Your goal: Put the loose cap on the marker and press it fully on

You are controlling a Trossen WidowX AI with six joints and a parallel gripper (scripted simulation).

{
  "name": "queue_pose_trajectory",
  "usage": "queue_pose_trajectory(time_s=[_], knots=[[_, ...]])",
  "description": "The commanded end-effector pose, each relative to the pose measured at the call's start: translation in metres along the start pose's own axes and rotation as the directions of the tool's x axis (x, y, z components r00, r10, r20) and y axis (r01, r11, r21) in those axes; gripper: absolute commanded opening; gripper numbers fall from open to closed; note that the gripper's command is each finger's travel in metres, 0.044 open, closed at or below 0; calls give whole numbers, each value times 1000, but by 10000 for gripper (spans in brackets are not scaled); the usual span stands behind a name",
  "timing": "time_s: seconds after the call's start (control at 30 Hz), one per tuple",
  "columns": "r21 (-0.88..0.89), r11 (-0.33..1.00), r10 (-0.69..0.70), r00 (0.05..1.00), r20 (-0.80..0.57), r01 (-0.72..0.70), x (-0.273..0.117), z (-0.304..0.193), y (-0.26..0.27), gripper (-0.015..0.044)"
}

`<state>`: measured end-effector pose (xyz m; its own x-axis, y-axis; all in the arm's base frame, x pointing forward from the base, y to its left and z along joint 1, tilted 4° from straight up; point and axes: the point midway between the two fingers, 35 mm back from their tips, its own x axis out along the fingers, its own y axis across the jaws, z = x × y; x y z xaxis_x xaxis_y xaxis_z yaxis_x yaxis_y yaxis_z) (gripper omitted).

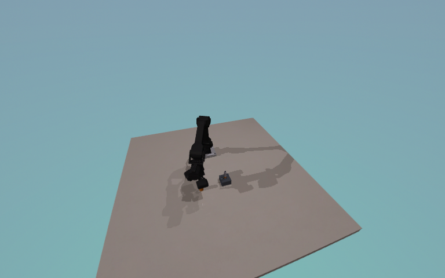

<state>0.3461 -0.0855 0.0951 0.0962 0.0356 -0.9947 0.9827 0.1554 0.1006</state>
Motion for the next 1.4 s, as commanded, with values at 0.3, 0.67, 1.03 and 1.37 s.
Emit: queue_pose_trajectory(time_s=[0.3,0.67,1.03,1.37], knots=[[3,1000,-8,1000,1,8,22,0,-1,236],[3,1000,-8,1000,1,8,39,0,-2,236],[3,1000,-8,1000,1,8,46,-1,-3,125],[3,1000,-8,1000,1,8,44,-1,-2,19]])
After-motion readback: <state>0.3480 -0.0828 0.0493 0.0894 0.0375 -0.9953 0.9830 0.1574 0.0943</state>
